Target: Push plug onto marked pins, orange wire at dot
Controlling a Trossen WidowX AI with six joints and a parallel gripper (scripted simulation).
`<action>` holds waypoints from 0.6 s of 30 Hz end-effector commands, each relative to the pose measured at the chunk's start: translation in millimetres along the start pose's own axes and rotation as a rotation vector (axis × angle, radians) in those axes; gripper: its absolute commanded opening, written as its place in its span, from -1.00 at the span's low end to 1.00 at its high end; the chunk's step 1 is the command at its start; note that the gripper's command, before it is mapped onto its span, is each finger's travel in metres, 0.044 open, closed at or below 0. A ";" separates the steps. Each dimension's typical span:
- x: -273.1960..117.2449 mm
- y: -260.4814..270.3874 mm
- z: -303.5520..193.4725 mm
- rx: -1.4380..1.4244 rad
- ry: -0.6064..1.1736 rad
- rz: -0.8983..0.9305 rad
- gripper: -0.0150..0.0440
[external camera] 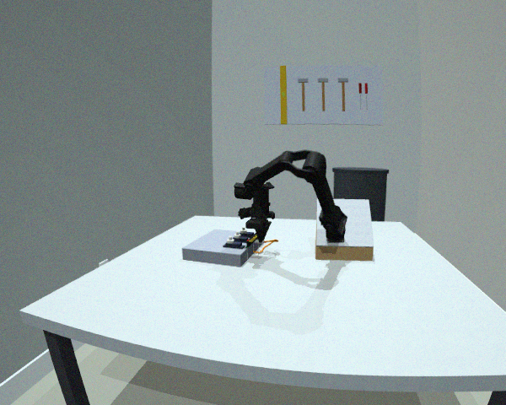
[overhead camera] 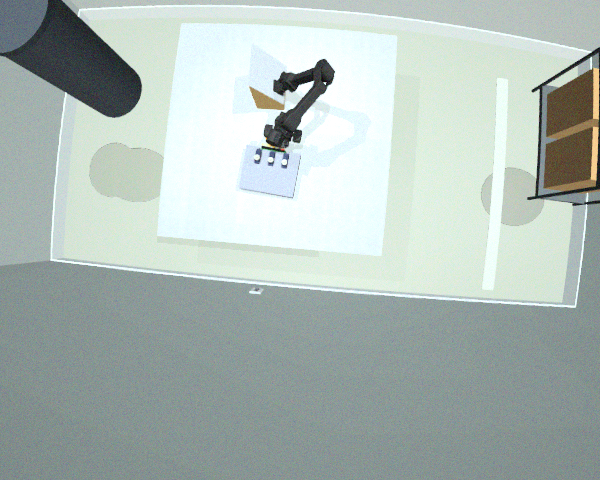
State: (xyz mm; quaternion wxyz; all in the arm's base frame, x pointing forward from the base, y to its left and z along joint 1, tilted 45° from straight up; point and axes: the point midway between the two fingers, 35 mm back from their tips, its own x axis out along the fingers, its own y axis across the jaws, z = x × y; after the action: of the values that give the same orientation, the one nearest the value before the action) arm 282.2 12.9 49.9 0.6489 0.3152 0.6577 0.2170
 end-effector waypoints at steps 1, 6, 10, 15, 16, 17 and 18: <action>-1.0 1.0 5.2 0.002 -0.002 0.003 -0.49; -1.1 2.7 9.0 0.002 -0.002 0.003 -0.49; -1.1 3.1 9.3 0.002 -0.002 0.003 -0.49; -1.1 3.1 11.8 0.002 -0.002 0.003 -0.49; -1.1 3.0 12.5 0.002 -0.002 0.003 -0.49; -1.1 3.0 13.2 0.002 -0.003 0.003 -0.49; -1.1 3.0 13.8 0.002 -0.003 0.003 -0.49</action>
State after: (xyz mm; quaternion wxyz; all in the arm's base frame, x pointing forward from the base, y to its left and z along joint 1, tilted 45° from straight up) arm 292.8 12.9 50.6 0.6481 0.3155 0.6583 0.2169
